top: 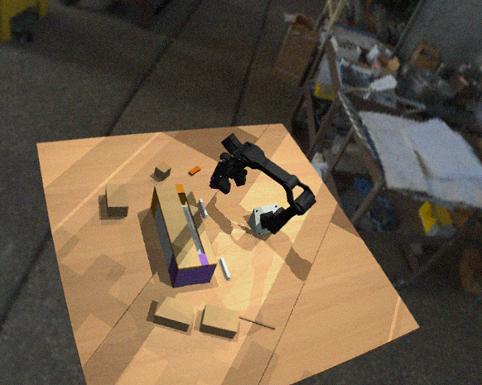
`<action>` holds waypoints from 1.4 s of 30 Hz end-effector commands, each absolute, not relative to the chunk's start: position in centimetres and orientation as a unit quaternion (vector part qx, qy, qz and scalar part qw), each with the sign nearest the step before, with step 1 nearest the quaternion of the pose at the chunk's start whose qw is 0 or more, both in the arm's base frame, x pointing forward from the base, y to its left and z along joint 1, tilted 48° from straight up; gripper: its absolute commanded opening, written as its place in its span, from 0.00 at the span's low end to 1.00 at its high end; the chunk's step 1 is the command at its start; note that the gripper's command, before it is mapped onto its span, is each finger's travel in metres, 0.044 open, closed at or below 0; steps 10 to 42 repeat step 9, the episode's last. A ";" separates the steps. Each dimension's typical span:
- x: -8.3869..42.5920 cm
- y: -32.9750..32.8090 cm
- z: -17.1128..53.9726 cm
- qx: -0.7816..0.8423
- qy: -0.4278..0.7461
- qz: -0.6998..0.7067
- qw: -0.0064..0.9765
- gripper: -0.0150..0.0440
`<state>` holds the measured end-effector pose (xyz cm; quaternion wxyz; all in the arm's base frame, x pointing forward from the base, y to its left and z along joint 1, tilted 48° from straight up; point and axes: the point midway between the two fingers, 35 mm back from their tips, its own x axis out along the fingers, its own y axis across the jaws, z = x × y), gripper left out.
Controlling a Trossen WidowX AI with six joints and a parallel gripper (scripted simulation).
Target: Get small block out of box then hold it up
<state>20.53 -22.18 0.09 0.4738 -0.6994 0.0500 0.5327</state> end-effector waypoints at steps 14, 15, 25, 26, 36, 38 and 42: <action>20.5 -22.3 0.2 -0.699 0.053 0.533 0.474 0.25; 20.5 -22.3 0.2 -0.699 0.053 0.533 0.474 0.25; 20.5 -22.3 0.2 -0.699 0.053 0.533 0.474 0.25; 20.5 -22.3 0.2 -0.699 0.053 0.533 0.474 0.25; 20.5 -22.3 0.2 -0.699 0.053 0.533 0.474 0.25; 20.5 -22.3 0.2 -0.699 0.053 0.533 0.474 0.25; 20.5 -22.3 0.2 -0.699 0.053 0.533 0.474 0.25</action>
